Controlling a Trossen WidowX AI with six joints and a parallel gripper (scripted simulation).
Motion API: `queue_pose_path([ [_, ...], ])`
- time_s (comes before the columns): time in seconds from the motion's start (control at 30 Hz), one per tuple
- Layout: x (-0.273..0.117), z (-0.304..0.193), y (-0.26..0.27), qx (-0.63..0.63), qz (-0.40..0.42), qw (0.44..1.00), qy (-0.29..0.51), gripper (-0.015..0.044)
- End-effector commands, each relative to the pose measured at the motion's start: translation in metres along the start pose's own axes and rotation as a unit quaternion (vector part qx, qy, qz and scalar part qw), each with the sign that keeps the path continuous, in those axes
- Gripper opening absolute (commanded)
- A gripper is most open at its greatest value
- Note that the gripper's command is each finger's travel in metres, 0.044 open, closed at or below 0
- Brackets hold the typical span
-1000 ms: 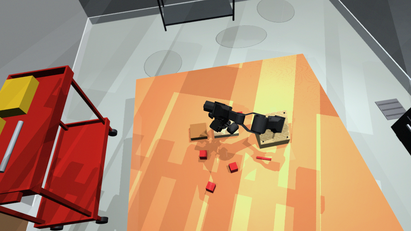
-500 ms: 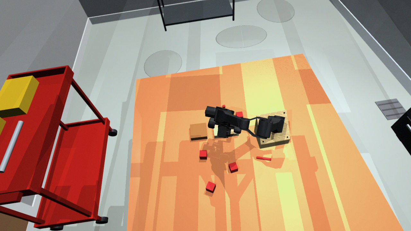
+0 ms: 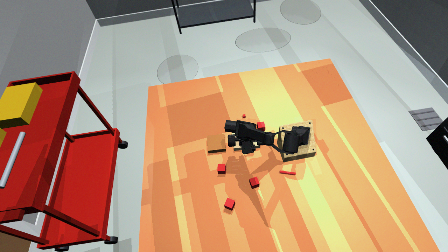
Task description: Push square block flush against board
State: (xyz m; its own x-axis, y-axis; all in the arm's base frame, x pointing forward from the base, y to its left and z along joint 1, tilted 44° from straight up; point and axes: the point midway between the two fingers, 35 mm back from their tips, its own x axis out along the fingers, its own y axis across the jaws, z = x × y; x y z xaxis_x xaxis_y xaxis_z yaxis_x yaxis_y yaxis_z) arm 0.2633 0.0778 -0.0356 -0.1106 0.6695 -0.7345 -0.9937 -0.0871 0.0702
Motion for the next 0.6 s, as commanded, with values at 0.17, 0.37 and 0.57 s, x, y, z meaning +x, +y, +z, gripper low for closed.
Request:
queue_pose_path([
  [0.17, 0.049, 0.007, 0.009, -0.036, 0.011, 0.999, -0.006, 0.0000],
  [0.37, 0.049, 0.003, 0.009, -0.036, 0.011, 0.999, -0.006, 0.0000],
  [0.57, 0.049, -0.006, 0.008, -0.036, 0.011, 0.999, -0.005, 0.0000],
])
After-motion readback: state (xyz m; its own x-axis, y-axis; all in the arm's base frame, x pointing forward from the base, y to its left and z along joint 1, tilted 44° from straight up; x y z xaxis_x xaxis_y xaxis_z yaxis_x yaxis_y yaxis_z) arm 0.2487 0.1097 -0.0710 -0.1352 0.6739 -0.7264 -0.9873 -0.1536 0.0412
